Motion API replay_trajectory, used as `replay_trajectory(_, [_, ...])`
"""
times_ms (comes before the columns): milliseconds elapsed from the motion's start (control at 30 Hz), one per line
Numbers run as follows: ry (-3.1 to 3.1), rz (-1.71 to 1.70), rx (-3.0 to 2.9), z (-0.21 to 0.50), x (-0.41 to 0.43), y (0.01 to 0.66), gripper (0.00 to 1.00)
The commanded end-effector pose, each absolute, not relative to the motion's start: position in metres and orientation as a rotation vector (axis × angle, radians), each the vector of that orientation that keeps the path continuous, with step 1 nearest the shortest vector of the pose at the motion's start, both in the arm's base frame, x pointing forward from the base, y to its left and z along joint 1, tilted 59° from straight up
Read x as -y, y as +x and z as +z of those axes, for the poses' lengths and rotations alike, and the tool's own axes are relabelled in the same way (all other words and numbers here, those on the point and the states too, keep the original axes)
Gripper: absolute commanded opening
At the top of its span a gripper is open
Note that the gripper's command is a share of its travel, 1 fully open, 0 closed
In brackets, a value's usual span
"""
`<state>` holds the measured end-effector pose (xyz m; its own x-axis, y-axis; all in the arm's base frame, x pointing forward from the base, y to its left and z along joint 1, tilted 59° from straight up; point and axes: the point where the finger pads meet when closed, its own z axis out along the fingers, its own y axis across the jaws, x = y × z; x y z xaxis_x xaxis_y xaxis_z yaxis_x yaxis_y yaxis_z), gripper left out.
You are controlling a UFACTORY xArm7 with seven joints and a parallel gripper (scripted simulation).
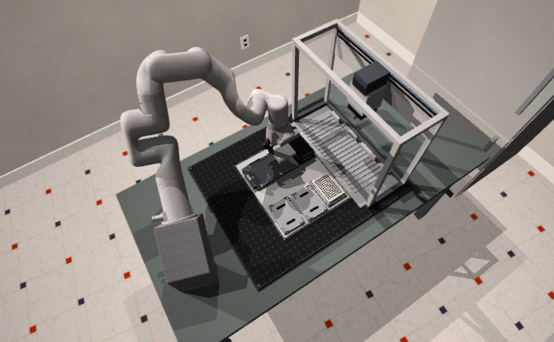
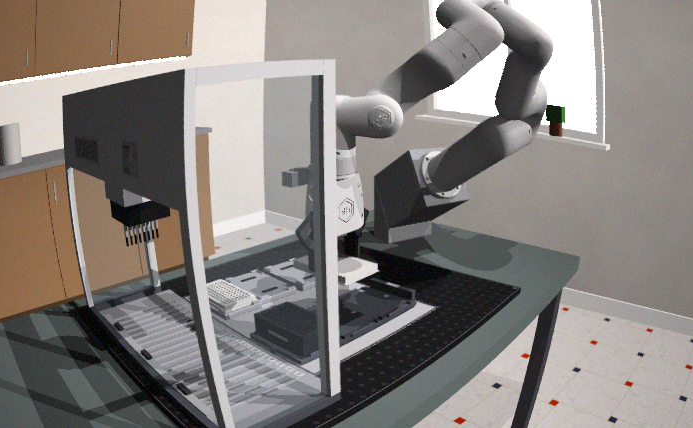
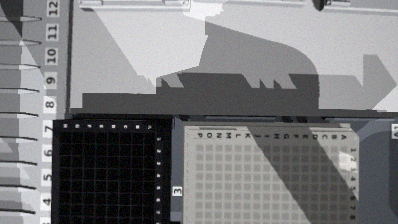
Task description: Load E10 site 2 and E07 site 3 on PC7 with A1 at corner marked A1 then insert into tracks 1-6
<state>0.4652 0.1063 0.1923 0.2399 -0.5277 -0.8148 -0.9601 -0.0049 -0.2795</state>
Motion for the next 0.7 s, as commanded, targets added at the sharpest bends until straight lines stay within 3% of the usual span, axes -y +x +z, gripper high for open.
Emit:
replay_trajectory(0, [-1.652,0.630,-1.406,0.188,-0.112,0.468,0.00])
replay_trajectory(667, [-1.652,0.630,-1.407,0.173,-0.138,0.472,0.00])
